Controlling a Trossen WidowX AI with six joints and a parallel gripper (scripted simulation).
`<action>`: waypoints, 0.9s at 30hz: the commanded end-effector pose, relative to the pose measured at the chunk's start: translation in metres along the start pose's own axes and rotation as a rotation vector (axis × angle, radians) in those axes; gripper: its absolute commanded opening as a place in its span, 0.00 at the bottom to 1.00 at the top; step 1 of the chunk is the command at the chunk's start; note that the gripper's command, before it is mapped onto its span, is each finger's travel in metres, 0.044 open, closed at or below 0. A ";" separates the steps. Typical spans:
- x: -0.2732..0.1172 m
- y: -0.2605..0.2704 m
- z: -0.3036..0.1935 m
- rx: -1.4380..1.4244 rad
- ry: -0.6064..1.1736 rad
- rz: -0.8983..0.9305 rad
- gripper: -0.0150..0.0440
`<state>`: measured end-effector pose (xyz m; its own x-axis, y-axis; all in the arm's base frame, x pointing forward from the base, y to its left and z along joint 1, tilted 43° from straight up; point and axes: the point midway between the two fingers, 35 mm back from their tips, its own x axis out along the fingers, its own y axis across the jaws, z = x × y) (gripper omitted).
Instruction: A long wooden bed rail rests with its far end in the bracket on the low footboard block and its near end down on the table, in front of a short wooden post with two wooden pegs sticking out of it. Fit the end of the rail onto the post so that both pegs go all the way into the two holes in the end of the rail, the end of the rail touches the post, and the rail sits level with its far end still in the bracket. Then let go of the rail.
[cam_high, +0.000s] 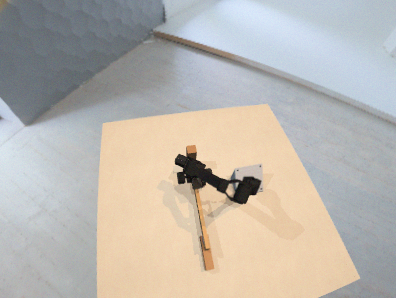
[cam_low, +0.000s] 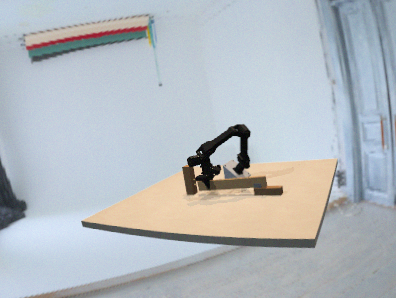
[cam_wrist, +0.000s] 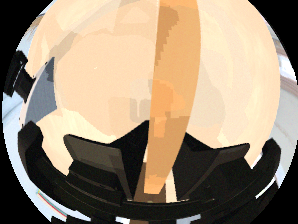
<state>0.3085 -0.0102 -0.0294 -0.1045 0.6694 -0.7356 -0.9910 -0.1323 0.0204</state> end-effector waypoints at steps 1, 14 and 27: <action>-0.008 -0.002 0.000 -0.003 0.004 -0.015 0.25; -0.014 -0.003 0.000 -0.003 0.004 -0.015 0.25; -0.021 -0.002 0.000 -0.003 0.004 -0.015 0.25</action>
<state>0.3103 -0.0192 -0.0199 -0.1056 0.6693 -0.7355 -0.9909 -0.1332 0.0211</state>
